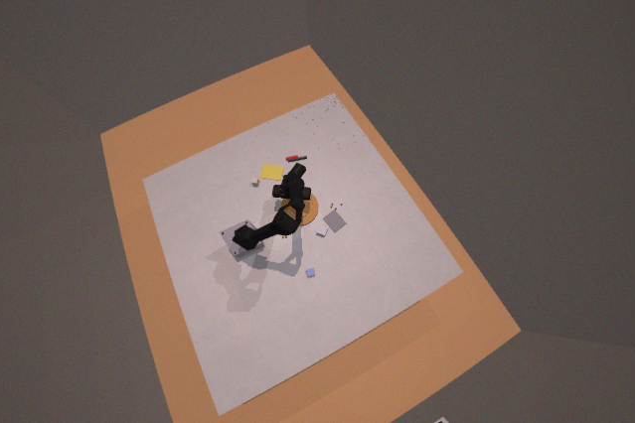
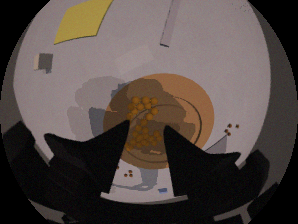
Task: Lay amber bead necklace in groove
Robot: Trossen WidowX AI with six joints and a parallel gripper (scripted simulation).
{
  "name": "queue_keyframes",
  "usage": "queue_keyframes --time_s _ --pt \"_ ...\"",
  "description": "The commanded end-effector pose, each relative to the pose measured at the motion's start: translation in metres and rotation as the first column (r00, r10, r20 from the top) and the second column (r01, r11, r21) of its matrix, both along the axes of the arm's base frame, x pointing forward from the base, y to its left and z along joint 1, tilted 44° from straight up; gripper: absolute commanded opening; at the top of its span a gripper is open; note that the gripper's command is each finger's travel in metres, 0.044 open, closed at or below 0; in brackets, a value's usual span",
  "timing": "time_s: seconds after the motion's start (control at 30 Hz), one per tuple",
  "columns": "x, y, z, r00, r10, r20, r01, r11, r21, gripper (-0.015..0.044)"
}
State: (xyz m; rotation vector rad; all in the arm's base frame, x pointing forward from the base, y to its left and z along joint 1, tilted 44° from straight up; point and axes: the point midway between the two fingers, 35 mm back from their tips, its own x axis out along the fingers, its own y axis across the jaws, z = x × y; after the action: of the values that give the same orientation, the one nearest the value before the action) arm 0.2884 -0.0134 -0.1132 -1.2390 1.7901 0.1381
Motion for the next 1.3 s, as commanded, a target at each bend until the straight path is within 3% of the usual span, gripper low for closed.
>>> queue_keyframes --time_s 0.0,0.27,0.43,0.6,1.27 --pt "-0.0046 -0.0078 -0.0062 1.0 0.001 -0.013 -0.001 1.0 -0.008 0.0173" --pt "-0.0071 -0.0155 -0.0132 1.0 0.0 -0.017 0.0 1.0 -0.01 0.012" --pt "-0.0071 -0.0155 -0.0132 1.0 0.0 -0.017 0.0 1.0 -0.01 0.012" --pt "-0.0052 -0.0133 -0.0123 1.0 -0.004 -0.011 0.003 1.0 -0.005 0.0" --pt "-0.0052 -0.0133 -0.0123 1.0 -0.004 -0.011 0.003 1.0 -0.005 0.0"
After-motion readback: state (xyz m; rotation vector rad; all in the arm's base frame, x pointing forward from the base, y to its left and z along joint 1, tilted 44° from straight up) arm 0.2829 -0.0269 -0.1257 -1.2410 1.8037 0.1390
